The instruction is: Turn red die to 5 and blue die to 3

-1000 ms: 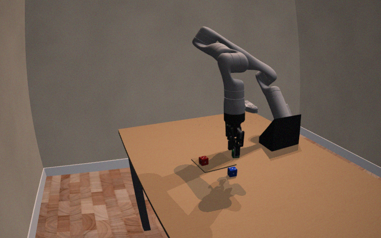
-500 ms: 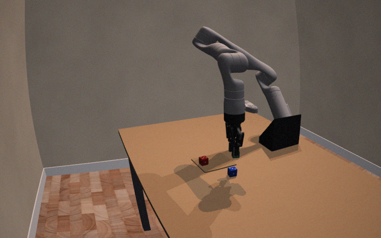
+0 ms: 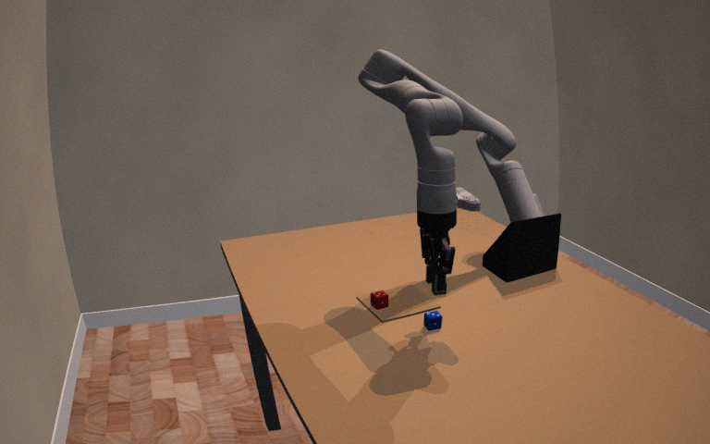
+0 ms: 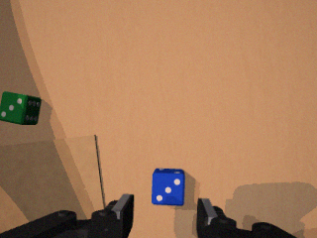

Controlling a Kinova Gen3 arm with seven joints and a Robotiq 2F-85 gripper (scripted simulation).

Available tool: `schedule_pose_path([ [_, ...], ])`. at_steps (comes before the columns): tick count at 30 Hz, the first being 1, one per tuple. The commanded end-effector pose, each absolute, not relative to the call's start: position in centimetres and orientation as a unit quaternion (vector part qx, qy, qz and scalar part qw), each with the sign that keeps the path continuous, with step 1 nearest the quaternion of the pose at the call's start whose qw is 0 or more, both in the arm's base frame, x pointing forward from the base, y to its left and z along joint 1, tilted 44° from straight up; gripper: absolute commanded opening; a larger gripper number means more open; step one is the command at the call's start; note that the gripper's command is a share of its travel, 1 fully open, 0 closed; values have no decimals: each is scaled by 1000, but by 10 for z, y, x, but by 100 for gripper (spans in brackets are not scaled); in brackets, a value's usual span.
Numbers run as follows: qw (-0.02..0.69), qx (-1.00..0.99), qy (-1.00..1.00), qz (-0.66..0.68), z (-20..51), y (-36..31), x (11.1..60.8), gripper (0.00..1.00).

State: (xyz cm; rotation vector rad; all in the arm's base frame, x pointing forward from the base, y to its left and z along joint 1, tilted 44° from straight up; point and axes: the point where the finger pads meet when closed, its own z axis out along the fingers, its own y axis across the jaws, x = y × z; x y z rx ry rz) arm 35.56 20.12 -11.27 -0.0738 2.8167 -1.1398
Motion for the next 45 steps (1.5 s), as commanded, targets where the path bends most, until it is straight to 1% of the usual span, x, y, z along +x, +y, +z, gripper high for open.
schedule_pose_path([
  [1, 52, -24, 926, -374, -112, 202, 356, 46],
  [19, 49, -32, 925, -374, -116, 199, 356, 46],
  [45, 49, -32, 925, -374, -143, 173, 362, 46],
])
